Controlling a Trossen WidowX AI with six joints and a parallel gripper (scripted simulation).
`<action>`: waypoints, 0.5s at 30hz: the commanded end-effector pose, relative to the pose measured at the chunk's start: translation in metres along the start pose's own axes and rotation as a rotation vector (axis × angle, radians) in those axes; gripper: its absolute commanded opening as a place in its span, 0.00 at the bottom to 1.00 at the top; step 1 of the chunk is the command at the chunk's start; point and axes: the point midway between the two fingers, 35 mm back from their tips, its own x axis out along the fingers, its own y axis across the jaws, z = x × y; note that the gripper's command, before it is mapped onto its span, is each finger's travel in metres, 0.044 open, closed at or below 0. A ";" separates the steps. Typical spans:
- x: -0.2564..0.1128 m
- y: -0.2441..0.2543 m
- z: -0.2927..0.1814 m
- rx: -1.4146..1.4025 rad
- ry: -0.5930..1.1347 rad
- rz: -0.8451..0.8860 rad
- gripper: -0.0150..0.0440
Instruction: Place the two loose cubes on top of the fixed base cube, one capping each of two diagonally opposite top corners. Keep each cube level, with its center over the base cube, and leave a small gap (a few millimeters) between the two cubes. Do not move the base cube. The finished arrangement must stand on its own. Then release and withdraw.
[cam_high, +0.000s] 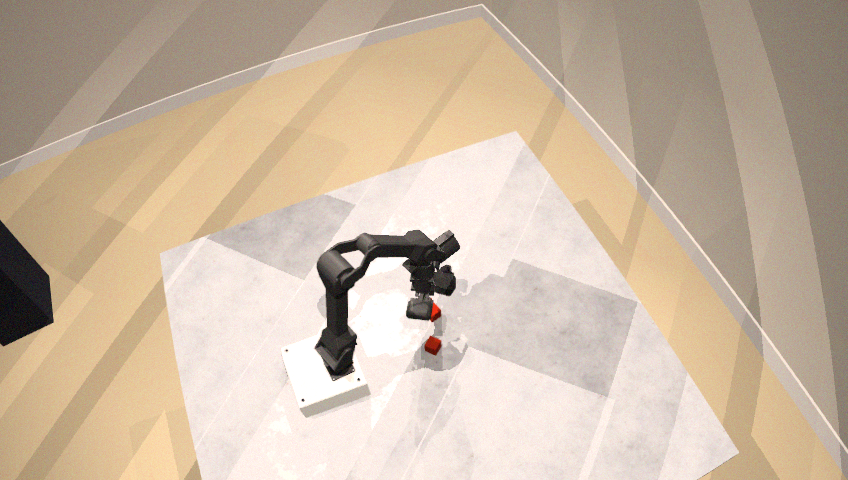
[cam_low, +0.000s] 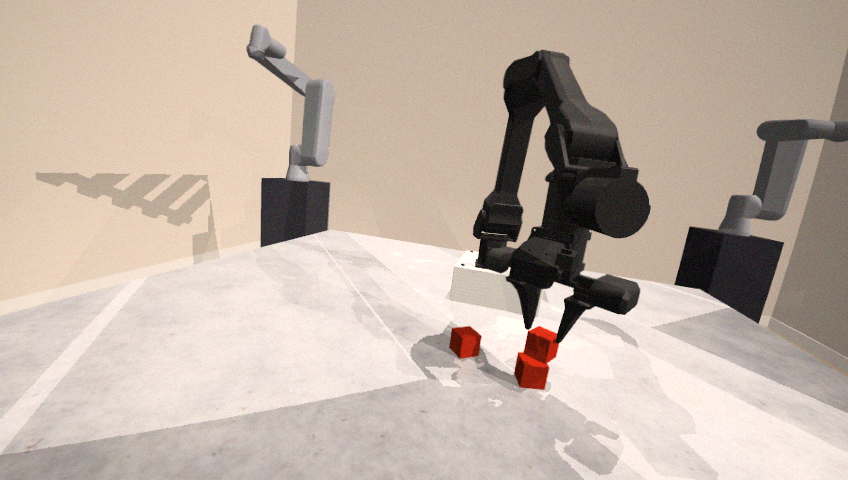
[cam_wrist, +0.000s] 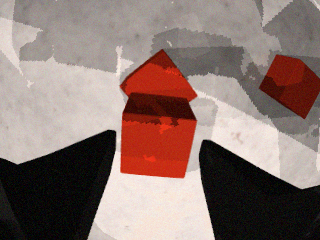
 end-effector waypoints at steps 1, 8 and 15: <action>-0.008 0.001 0.001 0.000 -0.007 0.008 0.60; -0.019 0.001 0.001 0.000 -0.007 0.008 0.60; -0.020 -0.002 0.002 -0.029 -0.002 0.003 0.69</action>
